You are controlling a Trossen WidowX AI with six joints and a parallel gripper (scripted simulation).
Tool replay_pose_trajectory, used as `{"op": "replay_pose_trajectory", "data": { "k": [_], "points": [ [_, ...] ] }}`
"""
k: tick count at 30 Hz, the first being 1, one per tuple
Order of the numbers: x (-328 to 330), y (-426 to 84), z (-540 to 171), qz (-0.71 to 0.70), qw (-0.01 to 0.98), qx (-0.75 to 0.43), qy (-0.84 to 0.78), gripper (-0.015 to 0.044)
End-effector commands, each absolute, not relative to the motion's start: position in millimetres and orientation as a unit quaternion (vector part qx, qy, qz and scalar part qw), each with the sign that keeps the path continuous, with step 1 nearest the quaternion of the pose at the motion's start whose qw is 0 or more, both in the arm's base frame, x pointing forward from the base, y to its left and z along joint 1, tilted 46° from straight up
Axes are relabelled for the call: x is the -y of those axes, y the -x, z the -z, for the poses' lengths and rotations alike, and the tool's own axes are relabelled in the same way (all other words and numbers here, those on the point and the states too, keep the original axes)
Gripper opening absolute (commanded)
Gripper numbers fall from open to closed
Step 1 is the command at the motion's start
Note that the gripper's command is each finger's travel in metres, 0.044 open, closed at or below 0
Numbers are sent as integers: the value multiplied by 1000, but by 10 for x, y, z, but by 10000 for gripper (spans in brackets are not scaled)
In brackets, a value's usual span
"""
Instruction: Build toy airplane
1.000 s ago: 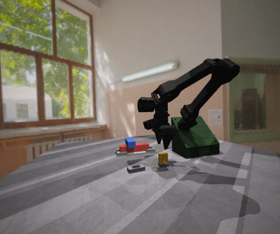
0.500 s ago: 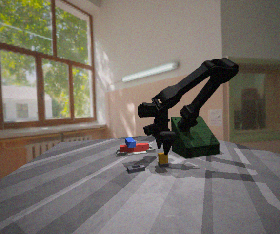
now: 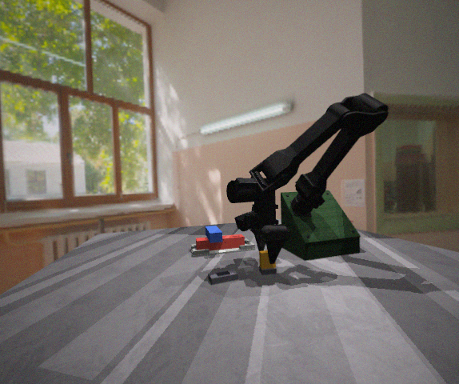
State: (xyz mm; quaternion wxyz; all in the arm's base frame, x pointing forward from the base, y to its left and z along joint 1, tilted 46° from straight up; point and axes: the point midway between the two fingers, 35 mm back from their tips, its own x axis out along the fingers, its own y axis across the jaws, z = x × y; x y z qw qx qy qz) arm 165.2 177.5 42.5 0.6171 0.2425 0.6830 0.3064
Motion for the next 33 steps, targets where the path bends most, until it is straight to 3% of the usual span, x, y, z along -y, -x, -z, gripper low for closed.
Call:
{"op": "replay_pose_trajectory", "data": {
  "k": [1, 10, 25, 33],
  "points": [
    [-1818, -1618, -349, -302, 615, -687, -243, 440],
    [-1902, -1588, -277, -303, 614, -686, -245, 440],
    [-1902, -1588, -277, -303, 614, -686, -245, 46],
    [-1902, -1588, -277, -303, 614, -686, -245, 0]
  ]
}}
